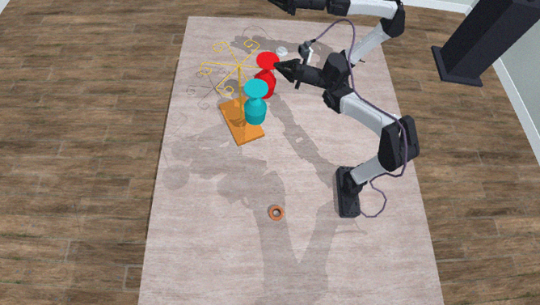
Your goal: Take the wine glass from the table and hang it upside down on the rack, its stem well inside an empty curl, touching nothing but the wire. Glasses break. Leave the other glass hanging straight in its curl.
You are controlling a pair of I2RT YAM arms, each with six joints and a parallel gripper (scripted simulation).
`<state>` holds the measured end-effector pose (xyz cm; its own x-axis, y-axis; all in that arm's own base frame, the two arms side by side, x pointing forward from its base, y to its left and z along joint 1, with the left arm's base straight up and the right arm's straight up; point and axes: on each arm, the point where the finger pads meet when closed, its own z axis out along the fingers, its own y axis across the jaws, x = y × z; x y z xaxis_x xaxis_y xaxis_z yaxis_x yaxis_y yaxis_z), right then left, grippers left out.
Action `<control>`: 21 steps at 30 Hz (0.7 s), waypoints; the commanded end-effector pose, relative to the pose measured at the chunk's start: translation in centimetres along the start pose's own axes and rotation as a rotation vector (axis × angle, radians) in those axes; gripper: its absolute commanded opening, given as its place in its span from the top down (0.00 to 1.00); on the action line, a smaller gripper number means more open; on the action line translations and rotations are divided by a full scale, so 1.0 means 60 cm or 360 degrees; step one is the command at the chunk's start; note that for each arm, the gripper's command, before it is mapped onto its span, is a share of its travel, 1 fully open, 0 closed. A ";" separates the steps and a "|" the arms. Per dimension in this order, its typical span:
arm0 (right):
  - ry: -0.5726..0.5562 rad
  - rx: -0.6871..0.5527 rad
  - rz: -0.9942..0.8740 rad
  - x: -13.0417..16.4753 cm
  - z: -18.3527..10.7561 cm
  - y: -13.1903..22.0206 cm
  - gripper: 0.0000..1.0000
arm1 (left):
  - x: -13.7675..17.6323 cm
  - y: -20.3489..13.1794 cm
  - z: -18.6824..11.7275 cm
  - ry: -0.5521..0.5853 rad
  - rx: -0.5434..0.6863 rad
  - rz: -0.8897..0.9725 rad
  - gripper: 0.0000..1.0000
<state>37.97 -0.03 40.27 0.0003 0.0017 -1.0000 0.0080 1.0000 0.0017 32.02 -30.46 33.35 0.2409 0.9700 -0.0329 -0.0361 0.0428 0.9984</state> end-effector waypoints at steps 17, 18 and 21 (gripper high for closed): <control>-0.0014 -0.0011 0.0011 -0.002 0.004 0.001 0.83 | -0.002 0.008 -0.020 -0.0052 -0.0032 -0.0058 1.00; -0.0014 -0.0011 0.0011 -0.002 0.004 0.001 0.83 | 0.001 0.026 -0.016 -0.0035 -0.0060 -0.0087 1.00; -0.0014 -0.0011 0.0011 -0.002 0.004 0.001 0.83 | -0.003 0.002 -0.023 -0.0059 -0.0022 -0.0050 1.00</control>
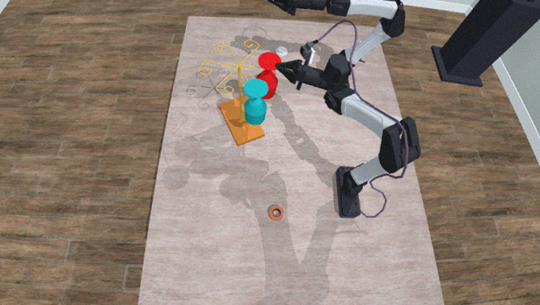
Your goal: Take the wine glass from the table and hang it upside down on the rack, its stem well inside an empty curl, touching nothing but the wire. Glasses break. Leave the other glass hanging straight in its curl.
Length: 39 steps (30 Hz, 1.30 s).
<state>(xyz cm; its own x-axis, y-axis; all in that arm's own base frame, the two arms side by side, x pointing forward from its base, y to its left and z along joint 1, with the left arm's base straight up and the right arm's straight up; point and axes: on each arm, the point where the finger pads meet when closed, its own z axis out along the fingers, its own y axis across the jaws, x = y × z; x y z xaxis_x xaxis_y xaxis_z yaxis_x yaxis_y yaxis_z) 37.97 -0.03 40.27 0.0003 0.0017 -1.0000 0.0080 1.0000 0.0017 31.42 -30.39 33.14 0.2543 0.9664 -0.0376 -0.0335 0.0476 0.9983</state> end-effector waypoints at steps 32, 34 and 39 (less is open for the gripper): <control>-0.0014 -0.0011 0.0011 -0.002 0.004 0.001 0.83 | 0.008 -0.005 -0.018 -0.0035 0.0017 -0.0012 1.00; -0.0014 -0.0011 0.0011 -0.002 0.004 0.001 0.83 | 0.001 -0.009 -0.024 -0.0056 0.0012 -0.0019 1.00; -0.0014 -0.0011 0.0011 -0.002 0.004 0.001 0.83 | -0.003 -0.008 -0.026 -0.0063 0.0028 -0.0005 1.00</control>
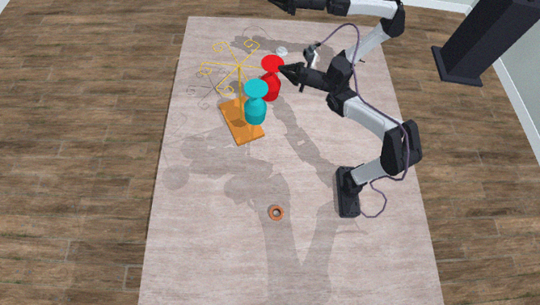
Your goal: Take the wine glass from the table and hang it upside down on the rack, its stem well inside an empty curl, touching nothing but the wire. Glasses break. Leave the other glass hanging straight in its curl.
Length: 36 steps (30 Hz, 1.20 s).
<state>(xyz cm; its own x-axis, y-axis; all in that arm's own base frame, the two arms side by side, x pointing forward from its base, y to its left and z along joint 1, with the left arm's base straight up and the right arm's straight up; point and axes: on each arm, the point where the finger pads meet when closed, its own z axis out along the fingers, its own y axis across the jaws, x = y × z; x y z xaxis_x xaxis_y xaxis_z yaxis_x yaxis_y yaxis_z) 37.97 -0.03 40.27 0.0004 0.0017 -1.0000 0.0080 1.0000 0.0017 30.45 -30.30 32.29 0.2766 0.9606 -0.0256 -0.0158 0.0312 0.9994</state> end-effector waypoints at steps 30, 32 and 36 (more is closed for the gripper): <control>-0.0014 -0.0011 0.0011 -0.002 0.004 0.001 0.83 | -0.002 0.027 -0.005 -0.0016 -0.0038 -0.0054 1.00; -0.0014 -0.0011 0.0011 -0.002 0.004 0.001 0.83 | -0.003 0.032 -0.005 -0.0018 -0.0048 -0.0065 1.00; -0.0014 -0.0011 0.0011 -0.002 0.004 0.001 0.83 | -0.001 0.039 -0.002 -0.0008 -0.0066 -0.0081 1.00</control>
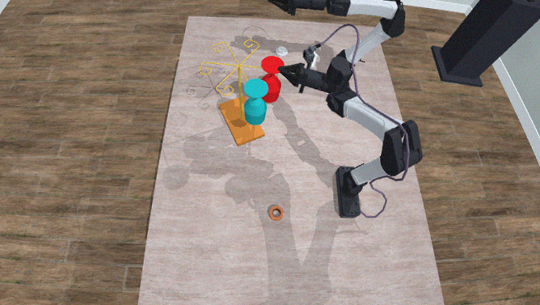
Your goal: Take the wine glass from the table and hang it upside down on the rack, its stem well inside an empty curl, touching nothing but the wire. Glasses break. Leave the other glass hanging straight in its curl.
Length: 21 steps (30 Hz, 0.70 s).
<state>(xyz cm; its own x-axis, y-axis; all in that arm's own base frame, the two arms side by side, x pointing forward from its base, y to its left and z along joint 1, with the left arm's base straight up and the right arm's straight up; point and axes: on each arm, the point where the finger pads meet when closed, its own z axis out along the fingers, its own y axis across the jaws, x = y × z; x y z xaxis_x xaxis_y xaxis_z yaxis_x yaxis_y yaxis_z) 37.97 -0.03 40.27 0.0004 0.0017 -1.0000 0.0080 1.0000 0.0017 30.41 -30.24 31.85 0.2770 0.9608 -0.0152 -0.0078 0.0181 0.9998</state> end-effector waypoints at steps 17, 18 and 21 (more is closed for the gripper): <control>-0.0014 -0.0011 0.0011 -0.002 0.004 0.001 0.83 | -0.003 0.043 0.000 -0.0008 -0.0079 -0.0092 1.00; -0.0014 -0.0011 0.0011 -0.002 0.004 0.001 0.83 | -0.003 0.043 0.000 -0.0008 -0.0079 -0.0092 1.00; -0.0014 -0.0011 0.0011 -0.002 0.004 0.001 0.83 | -0.003 0.043 0.000 -0.0008 -0.0079 -0.0092 1.00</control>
<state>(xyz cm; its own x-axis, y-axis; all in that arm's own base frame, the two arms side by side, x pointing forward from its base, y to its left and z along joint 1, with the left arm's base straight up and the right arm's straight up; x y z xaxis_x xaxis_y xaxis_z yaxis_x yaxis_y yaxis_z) 37.97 -0.03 40.27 0.0004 0.0017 -1.0000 0.0080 1.0000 0.0017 30.41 -30.24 31.83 0.2770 0.9608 -0.0131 -0.0064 0.0155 0.9999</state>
